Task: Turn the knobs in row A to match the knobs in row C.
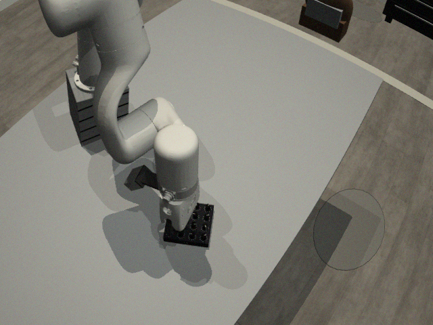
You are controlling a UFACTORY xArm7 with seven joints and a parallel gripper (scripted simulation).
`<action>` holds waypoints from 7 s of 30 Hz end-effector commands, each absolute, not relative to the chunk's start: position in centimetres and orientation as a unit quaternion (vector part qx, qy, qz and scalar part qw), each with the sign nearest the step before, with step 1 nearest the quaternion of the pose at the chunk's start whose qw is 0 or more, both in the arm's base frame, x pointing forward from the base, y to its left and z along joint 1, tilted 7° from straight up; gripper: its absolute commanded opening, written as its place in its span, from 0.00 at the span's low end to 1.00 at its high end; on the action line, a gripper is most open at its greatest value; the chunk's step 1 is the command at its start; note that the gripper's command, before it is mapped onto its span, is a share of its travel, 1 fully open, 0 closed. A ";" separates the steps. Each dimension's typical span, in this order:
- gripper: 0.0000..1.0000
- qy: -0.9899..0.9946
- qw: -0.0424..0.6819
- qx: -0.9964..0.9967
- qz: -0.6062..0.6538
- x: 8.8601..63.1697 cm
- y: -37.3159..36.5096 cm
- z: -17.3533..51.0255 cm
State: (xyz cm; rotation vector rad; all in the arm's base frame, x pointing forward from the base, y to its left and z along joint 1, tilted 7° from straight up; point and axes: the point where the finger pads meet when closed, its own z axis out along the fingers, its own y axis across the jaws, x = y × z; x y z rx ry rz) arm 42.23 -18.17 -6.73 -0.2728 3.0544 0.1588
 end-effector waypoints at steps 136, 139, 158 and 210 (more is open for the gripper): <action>0.19 0.994 0.037 -0.089 0.050 42.6 -17.9 -10.5; 0.19 0.994 0.037 -0.089 0.050 42.6 -17.9 -10.5; 0.08 0.994 0.037 -0.089 0.050 42.6 -17.9 -10.5; 0.08 0.986 0.024 0.155 0.058 42.6 -17.9 -10.5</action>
